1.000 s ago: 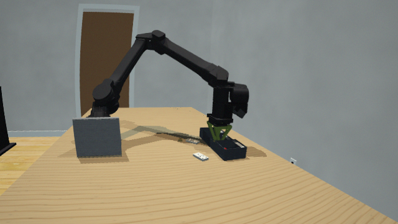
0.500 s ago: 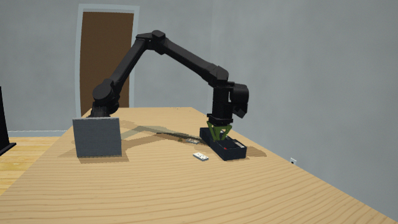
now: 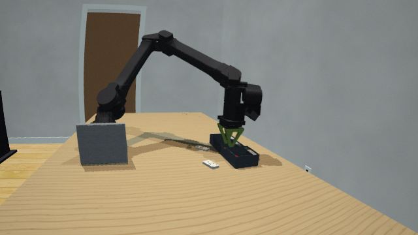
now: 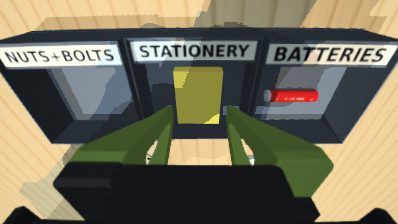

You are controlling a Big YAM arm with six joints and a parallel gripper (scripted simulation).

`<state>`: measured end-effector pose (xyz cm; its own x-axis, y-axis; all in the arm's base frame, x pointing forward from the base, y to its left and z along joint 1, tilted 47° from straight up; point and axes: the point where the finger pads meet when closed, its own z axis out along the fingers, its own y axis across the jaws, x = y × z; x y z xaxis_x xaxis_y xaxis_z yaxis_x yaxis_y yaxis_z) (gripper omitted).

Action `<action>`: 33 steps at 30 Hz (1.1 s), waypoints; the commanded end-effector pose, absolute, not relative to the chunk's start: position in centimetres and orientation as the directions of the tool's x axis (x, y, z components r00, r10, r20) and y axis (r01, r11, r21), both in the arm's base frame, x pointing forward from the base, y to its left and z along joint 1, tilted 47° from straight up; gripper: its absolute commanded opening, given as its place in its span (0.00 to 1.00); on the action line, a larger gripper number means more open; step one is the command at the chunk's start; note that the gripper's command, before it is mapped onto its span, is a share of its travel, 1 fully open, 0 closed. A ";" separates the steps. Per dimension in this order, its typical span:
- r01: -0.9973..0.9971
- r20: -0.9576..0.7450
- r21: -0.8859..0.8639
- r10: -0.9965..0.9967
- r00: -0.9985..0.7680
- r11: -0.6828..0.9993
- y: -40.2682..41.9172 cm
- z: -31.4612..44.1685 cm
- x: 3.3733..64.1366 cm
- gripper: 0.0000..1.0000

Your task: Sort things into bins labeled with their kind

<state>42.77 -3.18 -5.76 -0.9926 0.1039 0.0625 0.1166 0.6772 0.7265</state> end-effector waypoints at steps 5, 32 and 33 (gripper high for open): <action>0.079 -0.006 0.716 0.120 -0.993 0.694 -6.1 -3.2 44.9 0.45; 0.073 -0.002 0.716 0.106 -0.994 0.694 -5.8 -2.8 45.1 0.45; 0.073 -0.002 0.716 0.106 -0.994 0.694 -5.8 -2.8 45.1 0.45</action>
<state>42.75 -4.02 -4.79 -0.9929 0.0995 0.0657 0.1159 0.6753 0.7284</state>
